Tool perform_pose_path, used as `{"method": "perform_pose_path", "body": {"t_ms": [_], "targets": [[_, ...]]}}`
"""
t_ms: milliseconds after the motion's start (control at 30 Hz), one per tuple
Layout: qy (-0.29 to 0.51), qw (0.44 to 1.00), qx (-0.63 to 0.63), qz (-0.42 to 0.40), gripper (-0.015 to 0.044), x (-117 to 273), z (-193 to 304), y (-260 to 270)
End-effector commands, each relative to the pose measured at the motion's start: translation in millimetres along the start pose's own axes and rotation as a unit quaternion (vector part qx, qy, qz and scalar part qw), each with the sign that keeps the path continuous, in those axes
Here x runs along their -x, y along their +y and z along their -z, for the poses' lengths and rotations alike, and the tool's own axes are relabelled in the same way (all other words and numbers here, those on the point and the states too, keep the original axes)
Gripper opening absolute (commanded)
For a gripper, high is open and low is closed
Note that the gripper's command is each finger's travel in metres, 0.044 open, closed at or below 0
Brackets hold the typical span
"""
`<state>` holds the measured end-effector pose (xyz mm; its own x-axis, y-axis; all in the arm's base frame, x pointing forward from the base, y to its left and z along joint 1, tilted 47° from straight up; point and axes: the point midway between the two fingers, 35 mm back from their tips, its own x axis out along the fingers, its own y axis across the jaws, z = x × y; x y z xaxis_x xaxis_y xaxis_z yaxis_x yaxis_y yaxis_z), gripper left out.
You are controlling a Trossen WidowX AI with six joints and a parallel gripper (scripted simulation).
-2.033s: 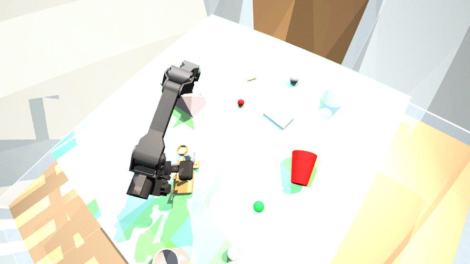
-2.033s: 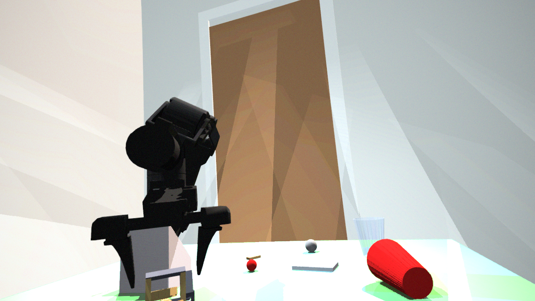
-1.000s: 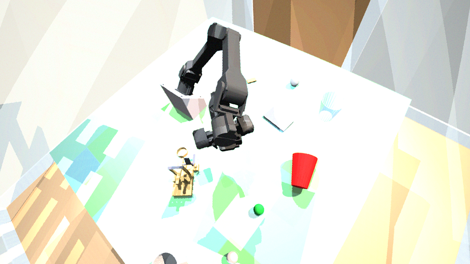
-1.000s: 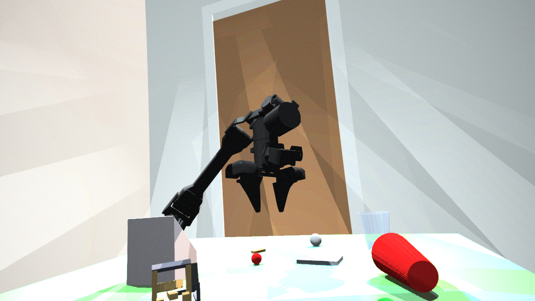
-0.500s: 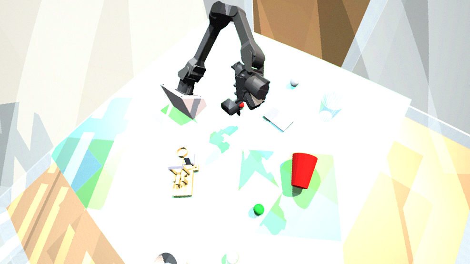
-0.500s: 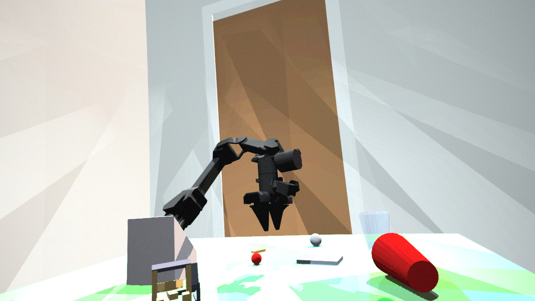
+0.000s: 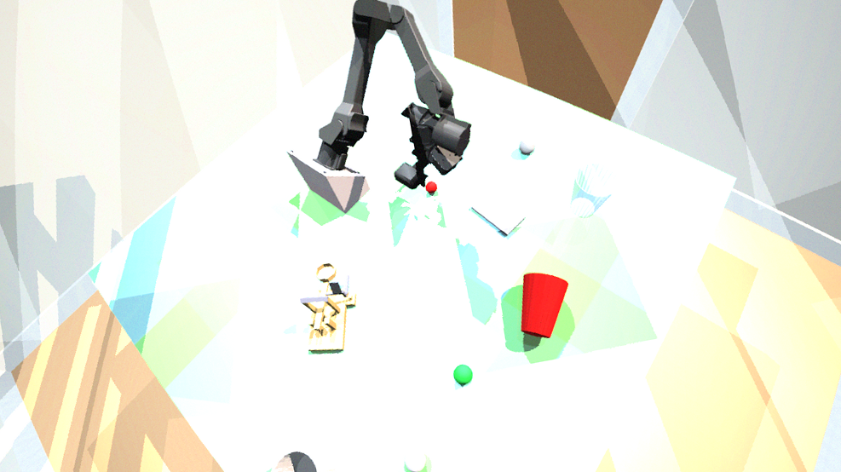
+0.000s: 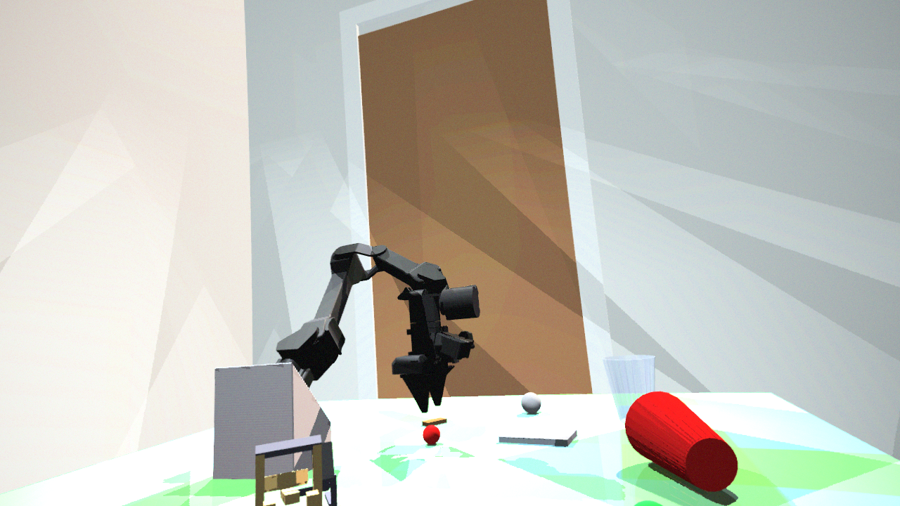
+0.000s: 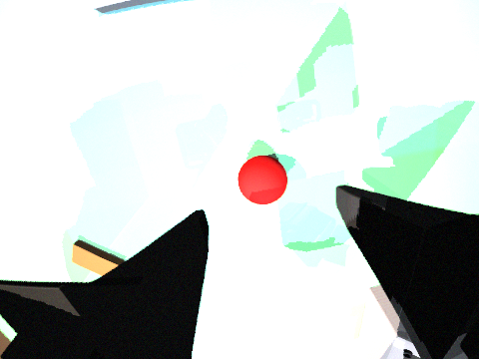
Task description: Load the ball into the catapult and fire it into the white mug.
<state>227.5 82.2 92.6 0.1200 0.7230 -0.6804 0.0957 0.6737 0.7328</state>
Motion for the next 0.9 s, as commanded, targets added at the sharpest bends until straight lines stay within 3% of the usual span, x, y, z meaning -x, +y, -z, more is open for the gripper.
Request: {"method": "perform_pose_path", "body": {"t_ms": [0, 867], "targets": [[0.003, 1.0, 0.0, -0.003, 0.03, -11.1, 2.9, 1.2], [0.002, 1.0, 0.0, -0.004, 0.03, -49.7, 3.9, 1.5]]}}
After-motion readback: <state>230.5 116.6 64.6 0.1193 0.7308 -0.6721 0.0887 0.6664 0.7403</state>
